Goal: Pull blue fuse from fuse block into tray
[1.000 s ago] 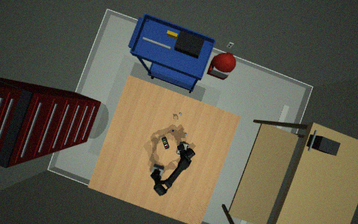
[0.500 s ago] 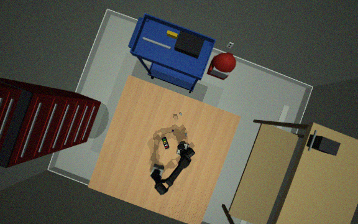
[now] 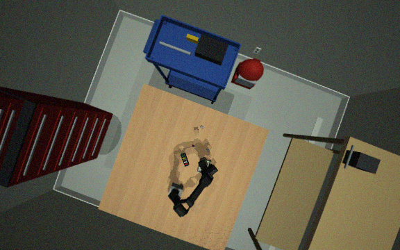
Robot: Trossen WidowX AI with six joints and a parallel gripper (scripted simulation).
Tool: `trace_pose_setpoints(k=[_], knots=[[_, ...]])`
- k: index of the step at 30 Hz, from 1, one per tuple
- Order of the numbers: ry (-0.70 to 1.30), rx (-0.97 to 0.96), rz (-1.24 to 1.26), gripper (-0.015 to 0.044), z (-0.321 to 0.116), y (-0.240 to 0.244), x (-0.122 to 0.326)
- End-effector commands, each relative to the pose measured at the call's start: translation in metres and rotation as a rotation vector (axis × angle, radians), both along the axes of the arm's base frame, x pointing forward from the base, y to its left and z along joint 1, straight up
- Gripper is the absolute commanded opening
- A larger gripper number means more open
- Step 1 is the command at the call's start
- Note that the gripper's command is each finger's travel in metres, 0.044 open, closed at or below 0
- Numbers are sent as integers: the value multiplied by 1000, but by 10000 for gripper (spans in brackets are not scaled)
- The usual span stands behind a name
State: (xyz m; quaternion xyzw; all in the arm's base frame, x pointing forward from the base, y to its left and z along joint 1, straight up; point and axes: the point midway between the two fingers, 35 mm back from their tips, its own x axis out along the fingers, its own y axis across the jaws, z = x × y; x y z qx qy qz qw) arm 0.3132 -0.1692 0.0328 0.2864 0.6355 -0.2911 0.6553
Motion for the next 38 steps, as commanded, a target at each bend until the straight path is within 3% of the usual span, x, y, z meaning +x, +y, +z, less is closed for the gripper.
trace_pose_setpoints(k=[1,6,10,38], knots=[[-1,-1,0,210,1,0,0],[-1,-1,0,330,3,0,0],[2,-1,3,330,37,1,-2],[2,1,0,330,35,1,-1]])
